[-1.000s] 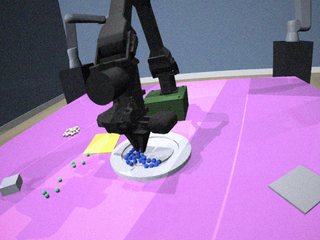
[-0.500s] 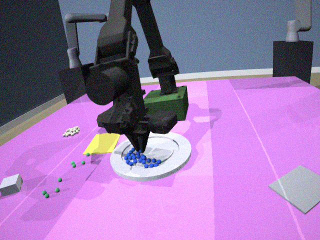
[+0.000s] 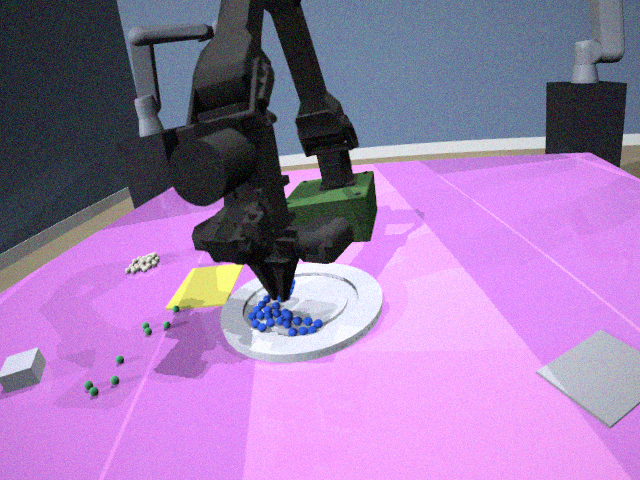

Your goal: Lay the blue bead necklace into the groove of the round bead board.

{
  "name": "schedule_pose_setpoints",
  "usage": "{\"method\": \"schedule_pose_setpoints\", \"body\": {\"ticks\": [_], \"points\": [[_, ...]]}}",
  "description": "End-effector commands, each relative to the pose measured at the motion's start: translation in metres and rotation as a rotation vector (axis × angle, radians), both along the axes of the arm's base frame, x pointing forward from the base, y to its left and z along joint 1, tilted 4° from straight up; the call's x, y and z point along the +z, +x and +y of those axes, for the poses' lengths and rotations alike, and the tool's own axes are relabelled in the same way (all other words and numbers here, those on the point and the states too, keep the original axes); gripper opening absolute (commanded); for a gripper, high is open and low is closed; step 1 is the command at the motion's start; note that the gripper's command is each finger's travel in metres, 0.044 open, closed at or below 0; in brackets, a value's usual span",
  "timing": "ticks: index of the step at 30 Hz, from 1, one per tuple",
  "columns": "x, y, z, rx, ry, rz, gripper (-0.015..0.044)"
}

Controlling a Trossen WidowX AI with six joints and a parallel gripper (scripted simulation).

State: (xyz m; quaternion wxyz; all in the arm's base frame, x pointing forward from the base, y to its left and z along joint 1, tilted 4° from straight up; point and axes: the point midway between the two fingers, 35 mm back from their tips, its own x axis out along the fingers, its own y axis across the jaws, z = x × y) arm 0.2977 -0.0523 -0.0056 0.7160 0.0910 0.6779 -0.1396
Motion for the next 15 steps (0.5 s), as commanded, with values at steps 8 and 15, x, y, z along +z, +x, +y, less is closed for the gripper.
{"method": "schedule_pose_setpoints", "body": {"ticks": [8,15], "points": [[0.003,-0.007,-0.031,-0.001,-0.001,0.0,0.0],[0.004,-0.011,-0.045,-0.001,-0.002,0.0,0.0]]}}
